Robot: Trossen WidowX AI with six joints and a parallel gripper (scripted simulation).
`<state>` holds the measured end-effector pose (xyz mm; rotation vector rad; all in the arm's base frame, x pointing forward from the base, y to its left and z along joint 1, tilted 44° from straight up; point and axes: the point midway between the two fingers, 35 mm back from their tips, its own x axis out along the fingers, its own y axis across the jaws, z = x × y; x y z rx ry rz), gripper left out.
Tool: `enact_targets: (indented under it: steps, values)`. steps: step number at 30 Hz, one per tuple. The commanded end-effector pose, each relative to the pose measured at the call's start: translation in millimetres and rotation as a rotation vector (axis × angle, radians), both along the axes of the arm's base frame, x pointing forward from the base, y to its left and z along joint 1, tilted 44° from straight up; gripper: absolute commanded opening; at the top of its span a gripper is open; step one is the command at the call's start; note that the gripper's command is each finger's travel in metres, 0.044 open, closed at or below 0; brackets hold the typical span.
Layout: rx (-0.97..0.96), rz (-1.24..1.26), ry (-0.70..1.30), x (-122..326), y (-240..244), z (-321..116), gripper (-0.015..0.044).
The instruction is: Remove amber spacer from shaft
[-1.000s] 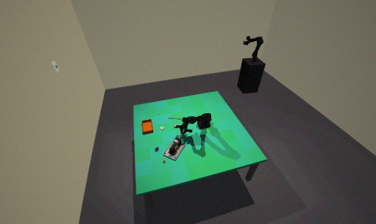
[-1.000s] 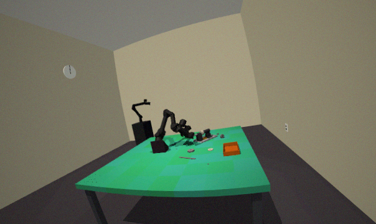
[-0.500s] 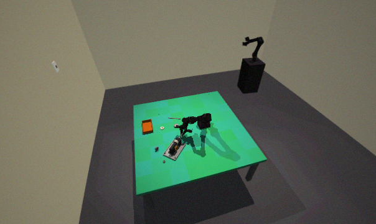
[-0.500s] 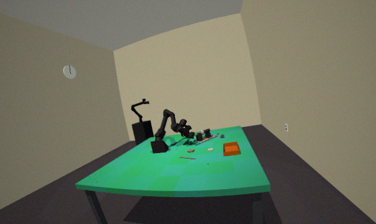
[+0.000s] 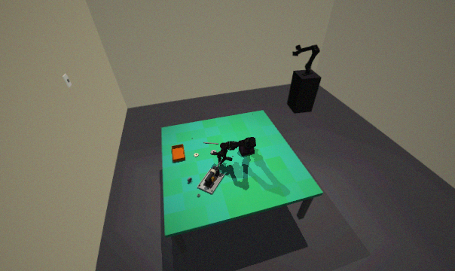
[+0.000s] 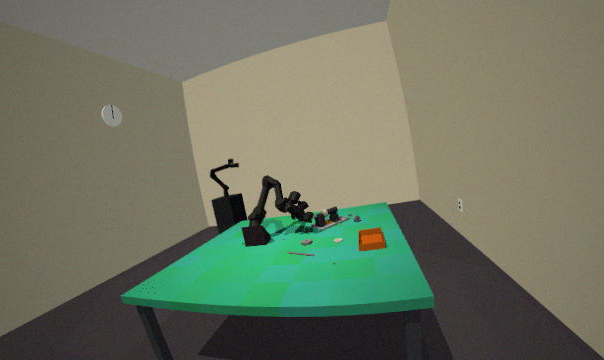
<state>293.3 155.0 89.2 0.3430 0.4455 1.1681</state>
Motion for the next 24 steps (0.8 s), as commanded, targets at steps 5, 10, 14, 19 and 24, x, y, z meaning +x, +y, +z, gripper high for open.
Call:
enact_targets:
  steps: [5,10,14,19,24]
  values:
    - [0.001,-0.004,-0.005,3.9,1.3,3.2,0.0000]
    - [0.001,-0.004,-0.005,4.6,2.2,3.9,0.0000]
    - [0.001,-0.004,-0.005,5.3,2.9,4.5,0.0000]
    - [0.001,-0.004,-0.005,6.1,3.7,5.2,0.0000]
    - [0.001,-0.004,-0.005,6.8,4.6,5.9,0.0000]
